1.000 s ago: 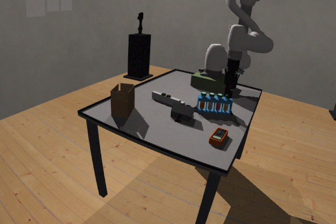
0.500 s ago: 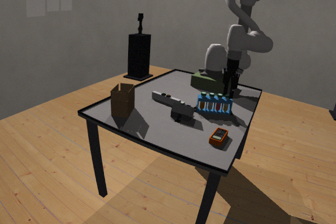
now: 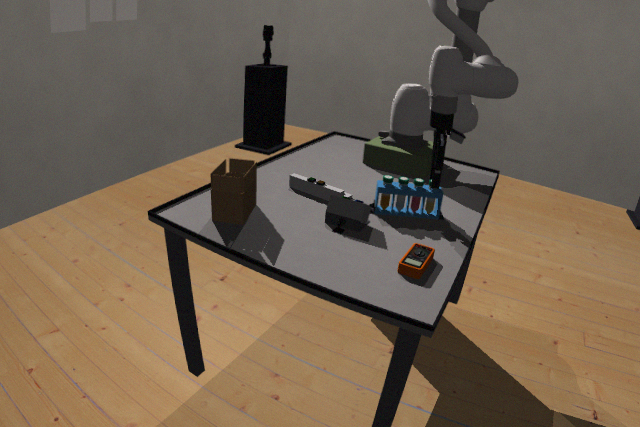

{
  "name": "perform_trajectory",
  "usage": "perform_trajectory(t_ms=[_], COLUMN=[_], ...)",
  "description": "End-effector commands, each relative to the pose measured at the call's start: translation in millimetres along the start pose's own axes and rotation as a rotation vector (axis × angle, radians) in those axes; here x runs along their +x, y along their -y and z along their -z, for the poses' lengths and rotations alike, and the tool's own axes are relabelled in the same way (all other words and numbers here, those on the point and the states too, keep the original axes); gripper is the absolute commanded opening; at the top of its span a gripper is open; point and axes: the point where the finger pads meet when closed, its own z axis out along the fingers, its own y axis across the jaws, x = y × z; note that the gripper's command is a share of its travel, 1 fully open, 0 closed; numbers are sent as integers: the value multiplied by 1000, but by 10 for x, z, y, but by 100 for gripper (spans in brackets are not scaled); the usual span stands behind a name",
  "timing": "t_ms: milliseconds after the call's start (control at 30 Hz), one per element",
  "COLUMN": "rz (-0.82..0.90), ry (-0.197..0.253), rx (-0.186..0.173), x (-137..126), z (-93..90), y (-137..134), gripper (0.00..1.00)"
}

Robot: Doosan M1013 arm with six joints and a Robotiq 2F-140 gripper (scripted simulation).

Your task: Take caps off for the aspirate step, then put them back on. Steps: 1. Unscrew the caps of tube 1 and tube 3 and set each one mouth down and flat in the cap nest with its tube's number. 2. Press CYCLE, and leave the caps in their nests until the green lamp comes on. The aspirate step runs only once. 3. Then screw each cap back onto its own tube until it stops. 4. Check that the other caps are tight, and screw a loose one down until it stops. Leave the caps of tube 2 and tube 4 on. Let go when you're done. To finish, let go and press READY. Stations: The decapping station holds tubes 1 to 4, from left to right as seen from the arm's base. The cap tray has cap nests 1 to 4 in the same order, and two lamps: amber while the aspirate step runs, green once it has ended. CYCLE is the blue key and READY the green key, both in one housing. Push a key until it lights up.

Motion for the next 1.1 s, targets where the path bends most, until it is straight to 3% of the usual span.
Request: perform_trajectory(t_ms=[0,133,333,367,833,1000,1067], rz=[-255,-454,-454,-453,-454,-204,-204], ry=[35,34,34,34,34,35,35], rx=[-4,-8,-8,-8,-8,-3,-3], x=[3,3,3,2,2,3,3], z=[7,6,7,7,7,8,8], y=[-5,-5,-5,-5,-5,-5,-5], gripper=[41,41,41,30,30,30,30])
